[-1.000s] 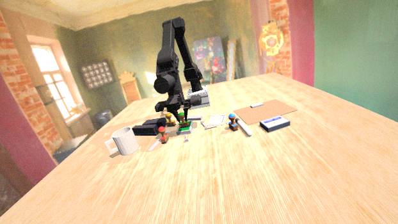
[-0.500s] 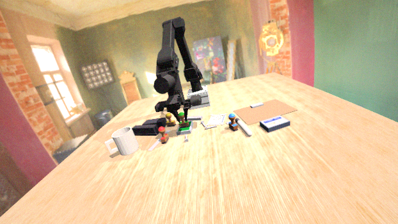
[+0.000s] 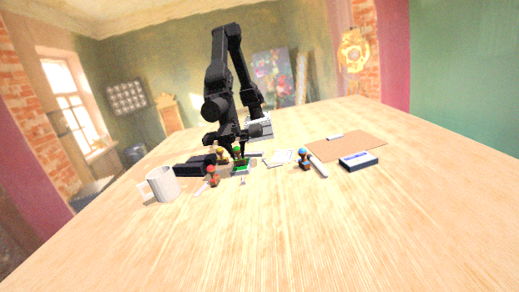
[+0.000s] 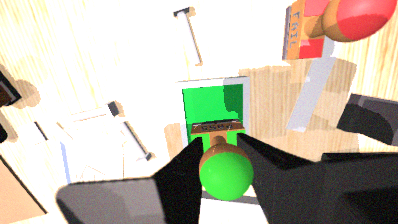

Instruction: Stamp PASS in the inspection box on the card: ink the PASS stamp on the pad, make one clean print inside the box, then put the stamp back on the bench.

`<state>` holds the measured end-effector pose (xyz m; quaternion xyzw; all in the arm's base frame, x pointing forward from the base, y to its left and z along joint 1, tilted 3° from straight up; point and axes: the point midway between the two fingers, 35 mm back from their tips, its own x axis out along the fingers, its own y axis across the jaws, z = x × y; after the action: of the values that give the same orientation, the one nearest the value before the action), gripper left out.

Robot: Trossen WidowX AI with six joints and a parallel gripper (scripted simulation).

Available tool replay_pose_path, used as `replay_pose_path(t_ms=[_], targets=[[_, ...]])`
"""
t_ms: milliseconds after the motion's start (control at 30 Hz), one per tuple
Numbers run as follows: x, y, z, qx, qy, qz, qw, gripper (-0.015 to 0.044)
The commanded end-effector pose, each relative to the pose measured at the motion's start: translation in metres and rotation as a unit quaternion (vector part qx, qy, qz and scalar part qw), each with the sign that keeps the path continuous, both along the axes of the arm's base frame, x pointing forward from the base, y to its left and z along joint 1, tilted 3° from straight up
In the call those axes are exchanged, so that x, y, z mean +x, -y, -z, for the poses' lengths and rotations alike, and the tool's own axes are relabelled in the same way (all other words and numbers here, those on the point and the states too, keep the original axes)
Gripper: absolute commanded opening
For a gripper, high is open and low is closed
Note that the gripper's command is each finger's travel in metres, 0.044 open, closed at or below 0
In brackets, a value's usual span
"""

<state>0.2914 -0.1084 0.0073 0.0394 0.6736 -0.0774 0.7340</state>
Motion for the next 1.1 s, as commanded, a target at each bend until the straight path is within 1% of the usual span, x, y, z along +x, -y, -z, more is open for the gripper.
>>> replay_pose_path(t_ms=[0,533,1067], targets=[[0.0,-0.001,-0.002,0.002,-0.001,0.0,1.0,0.0],[-0.001,-0.001,-0.01,0.002,-0.001,0.0,1.0,0.0],[-0.002,-0.002,-0.035,0.002,0.0,0.0,1.0,0.0]])
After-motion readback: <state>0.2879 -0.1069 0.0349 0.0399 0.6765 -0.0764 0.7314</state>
